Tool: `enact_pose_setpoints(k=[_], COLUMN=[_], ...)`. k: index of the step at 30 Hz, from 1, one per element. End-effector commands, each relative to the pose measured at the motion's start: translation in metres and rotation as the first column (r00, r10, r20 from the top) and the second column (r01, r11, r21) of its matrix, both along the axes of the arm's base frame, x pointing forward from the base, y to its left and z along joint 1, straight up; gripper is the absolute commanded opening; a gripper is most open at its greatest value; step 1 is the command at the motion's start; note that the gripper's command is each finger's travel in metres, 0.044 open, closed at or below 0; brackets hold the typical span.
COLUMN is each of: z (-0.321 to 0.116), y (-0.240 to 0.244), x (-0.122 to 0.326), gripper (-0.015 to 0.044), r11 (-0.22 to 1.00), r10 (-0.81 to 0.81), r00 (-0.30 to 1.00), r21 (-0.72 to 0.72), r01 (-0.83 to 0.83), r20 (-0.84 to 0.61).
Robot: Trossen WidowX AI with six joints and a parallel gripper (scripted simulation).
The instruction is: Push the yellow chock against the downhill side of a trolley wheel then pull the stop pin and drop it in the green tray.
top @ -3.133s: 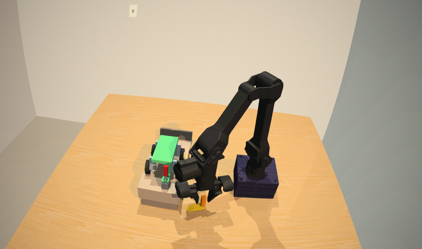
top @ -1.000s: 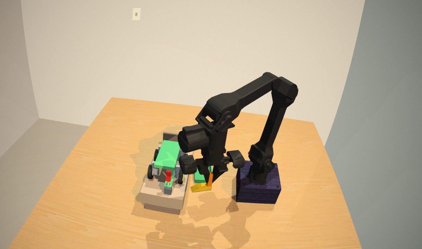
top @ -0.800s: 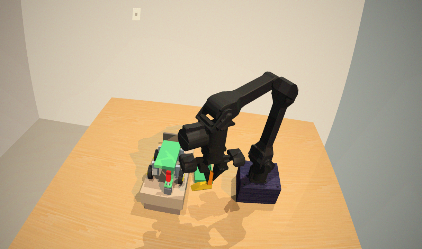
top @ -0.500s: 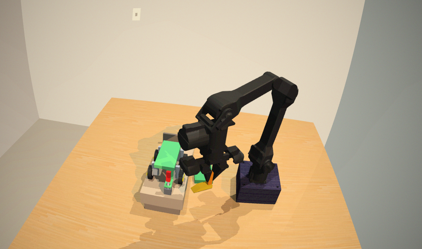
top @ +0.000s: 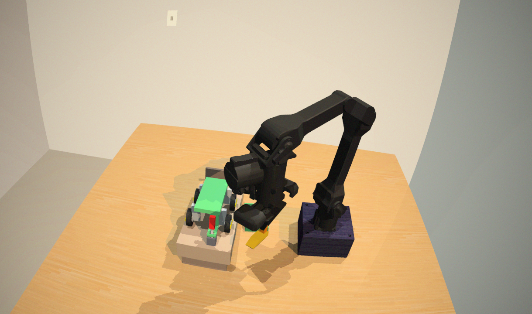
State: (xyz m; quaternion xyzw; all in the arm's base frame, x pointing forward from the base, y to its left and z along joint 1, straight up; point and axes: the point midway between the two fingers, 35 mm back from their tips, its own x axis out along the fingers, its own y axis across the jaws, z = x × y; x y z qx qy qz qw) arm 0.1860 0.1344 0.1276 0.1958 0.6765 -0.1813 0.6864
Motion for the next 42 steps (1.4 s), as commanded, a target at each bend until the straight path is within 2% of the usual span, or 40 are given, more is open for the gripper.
enact_pose_setpoints(k=[1,13,22,42], z=[0.0,0.0,0.0,-0.002], y=[0.0,0.0,-0.003,-0.067], x=[0.0,0.0,0.001,0.02], gripper=[0.0,0.0,0.0,0.0], r11=[0.99,0.866,0.864,0.864], r10=[0.141,0.499,0.504,0.504], r00=[0.99,0.866,0.864,0.864], r21=[-0.005,-0.012,-0.013,-0.019], r01=[-0.141,-0.499,-0.504,-0.504], r20=[0.0,0.003,0.002,0.001])
